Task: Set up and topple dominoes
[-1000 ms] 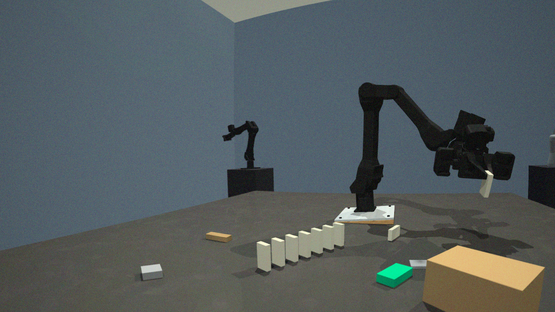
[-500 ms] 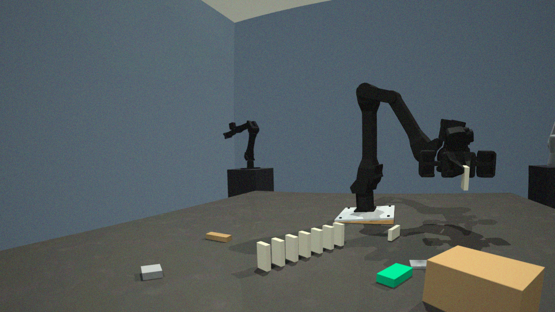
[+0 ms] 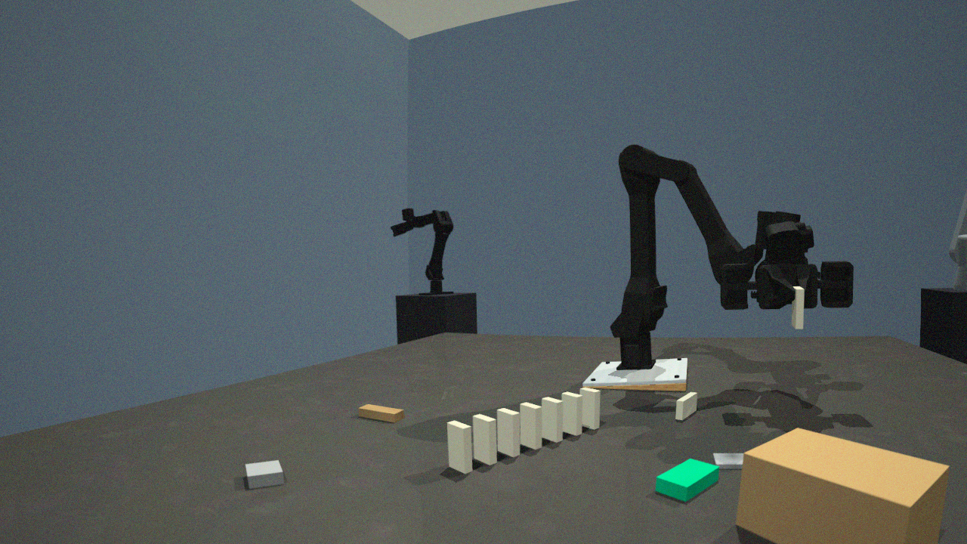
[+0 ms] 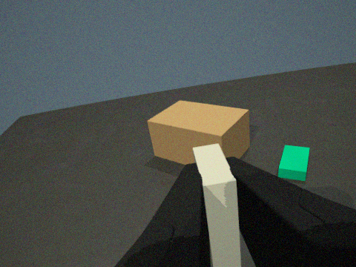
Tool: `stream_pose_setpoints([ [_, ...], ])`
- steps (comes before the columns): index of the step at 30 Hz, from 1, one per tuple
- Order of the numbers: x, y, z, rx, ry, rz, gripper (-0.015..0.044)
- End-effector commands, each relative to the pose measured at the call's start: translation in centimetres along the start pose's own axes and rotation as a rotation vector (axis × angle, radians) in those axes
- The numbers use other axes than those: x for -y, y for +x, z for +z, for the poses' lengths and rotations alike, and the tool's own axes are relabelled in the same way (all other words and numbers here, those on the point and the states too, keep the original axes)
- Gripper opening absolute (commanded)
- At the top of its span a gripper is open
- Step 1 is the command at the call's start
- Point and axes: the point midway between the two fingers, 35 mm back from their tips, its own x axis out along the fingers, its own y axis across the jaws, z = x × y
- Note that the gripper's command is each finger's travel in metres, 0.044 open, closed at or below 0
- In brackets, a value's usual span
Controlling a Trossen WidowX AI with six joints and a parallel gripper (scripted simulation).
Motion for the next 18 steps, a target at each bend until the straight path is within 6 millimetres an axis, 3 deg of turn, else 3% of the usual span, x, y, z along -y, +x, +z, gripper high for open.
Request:
stream_pose_setpoints([
  [1, 0.1, 0.0, 0.0, 0.002, -0.003, -0.006, 0.0028],
  [6, 0.1, 0.0, -0.1, 0.002, -0.003, -0.006, 0.0028],
  [18, -0.5, 0.8, -3.3, -0.001, 0.007, -0.007, 0.0028],
])
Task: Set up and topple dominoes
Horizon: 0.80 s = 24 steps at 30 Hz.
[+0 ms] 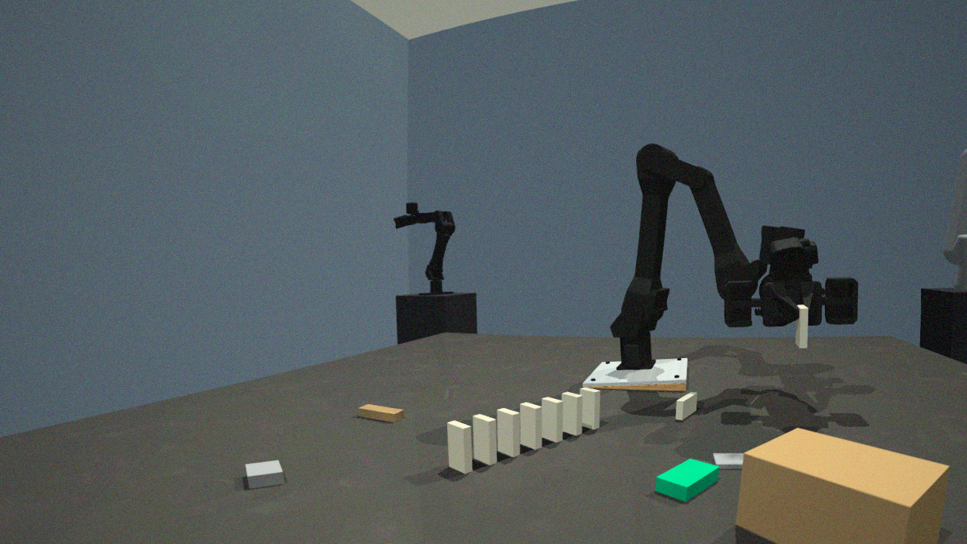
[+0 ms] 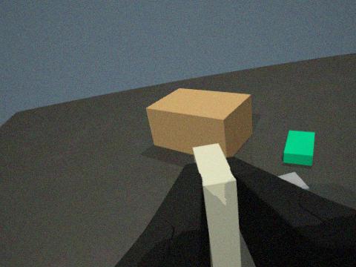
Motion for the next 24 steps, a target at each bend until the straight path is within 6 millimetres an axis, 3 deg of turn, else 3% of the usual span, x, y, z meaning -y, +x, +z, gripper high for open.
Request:
stream_pose_setpoints([
  [1, -0.1, 0.3, -1.3, -0.005, -0.004, 0.001, 0.0028],
  [24, 0.4, 1.2, -7.6, -0.01, 0.015, -0.002, 0.0028],
])
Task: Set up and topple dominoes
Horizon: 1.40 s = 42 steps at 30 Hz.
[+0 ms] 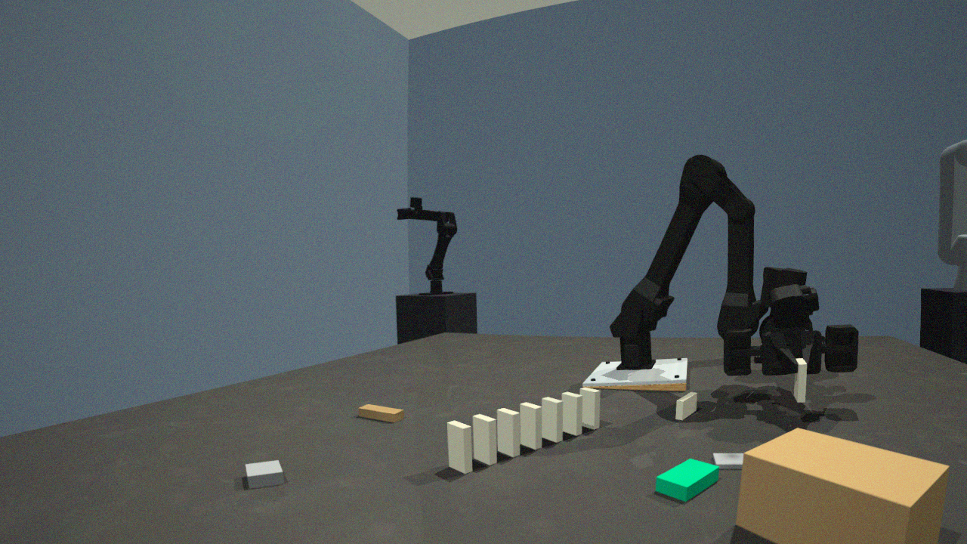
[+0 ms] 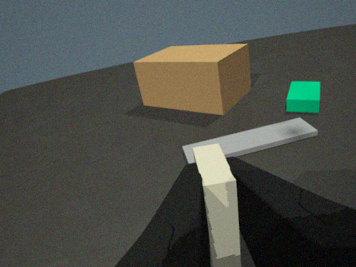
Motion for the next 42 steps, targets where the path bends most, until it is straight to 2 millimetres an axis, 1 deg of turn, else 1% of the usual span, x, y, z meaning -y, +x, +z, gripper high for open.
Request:
stream_pose_setpoints([
  [1, 0.3, 0.1, -1.3, -0.006, -0.001, 0.003, 0.0028],
  [6, 0.6, 0.2, -2.5, -0.007, 0.002, 0.002, 0.0028],
  [17, 0.7, 0.2, -2.5, -0.007, 0.002, 0.002, 0.0028],
  [32, 0.7, 0.2, -2.5, -0.007, 0.002, 0.002, 0.0422],
  [33, 0.6, 0.2, -2.4, -0.007, 0.002, 0.002, 0.044],
  [35, 0.5, 0.2, -1.2, -0.006, 0.002, 0.001, 0.044],
  [39, 0.4, -0.1, 2.0, -0.005, 0.001, -0.002, 0.044],
  [40, 0.4, -0.2, 2.5, -0.005, 0.001, -0.003, 0.044],
  [42, 0.5, -0.2, 2.6, -0.005, 0.001, -0.003, 0.044],
])
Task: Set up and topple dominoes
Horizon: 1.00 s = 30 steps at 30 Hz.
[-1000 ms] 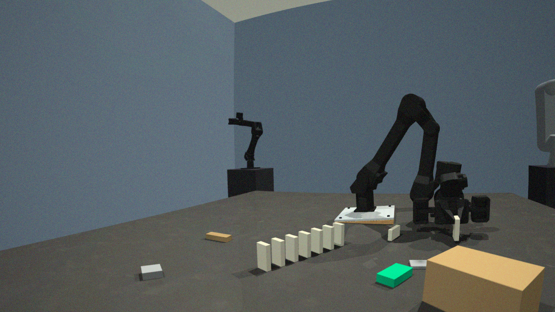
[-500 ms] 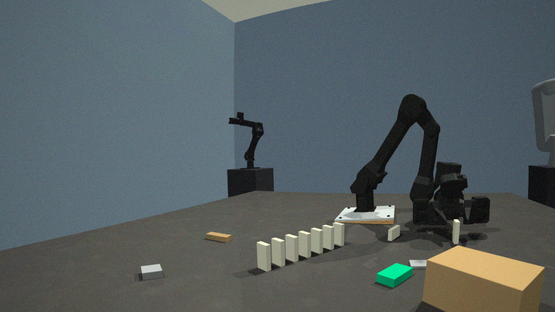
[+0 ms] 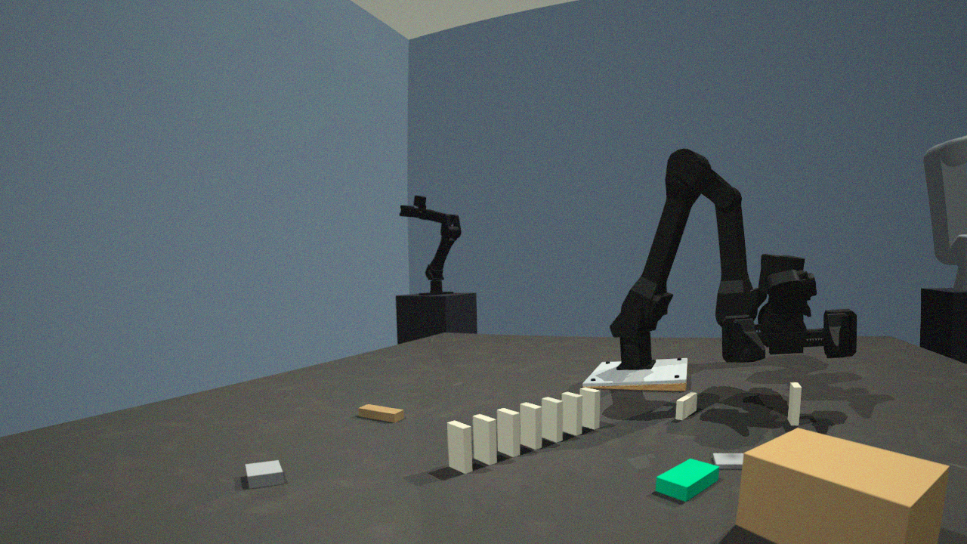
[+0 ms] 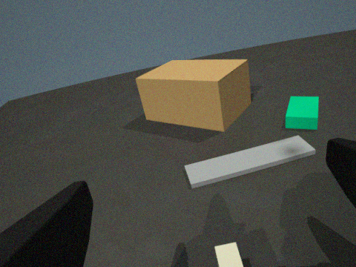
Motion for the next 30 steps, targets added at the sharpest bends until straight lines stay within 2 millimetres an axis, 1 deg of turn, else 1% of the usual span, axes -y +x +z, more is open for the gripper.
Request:
stream_pose_setpoints([
  [1, 0.0, 0.0, 0.6, -0.008, -0.023, 0.0, 0.044],
  [3, -1.4, 1.0, 0.2, -0.046, -0.137, 0.034, 0.044],
  [6, -4.1, 3.1, -0.6, -0.142, -0.385, 0.118, 0.044],
  [8, -5.4, 4.3, -1.1, -0.215, -0.54, 0.18, 0.044],
  [11, -6.6, 5.8, -1.6, -0.336, -0.752, 0.283, 0.044],
  [13, -7.0, 6.6, -1.8, -0.426, -0.875, 0.355, 0.044],
  [16, -6.7, 7.1, -1.6, -0.569, -1.036, 0.478, 0.044],
  [18, -6.8, 7.5, -0.9, -0.622, -1.088, 0.554, 0.044],
  [20, -6.3, 7.4, -0.5, -0.68, -1.135, 0.61, 0.044],
  [21, -6.4, 7.5, 0.1, -0.698, -1.15, 0.652, 0.044],
  [26, -4.6, 6.4, 1.3, -0.851, -1.234, 0.802, 0.044],
  [30, -2.9, 5.0, 2.7, -0.973, -1.271, 0.93, 0.044],
])
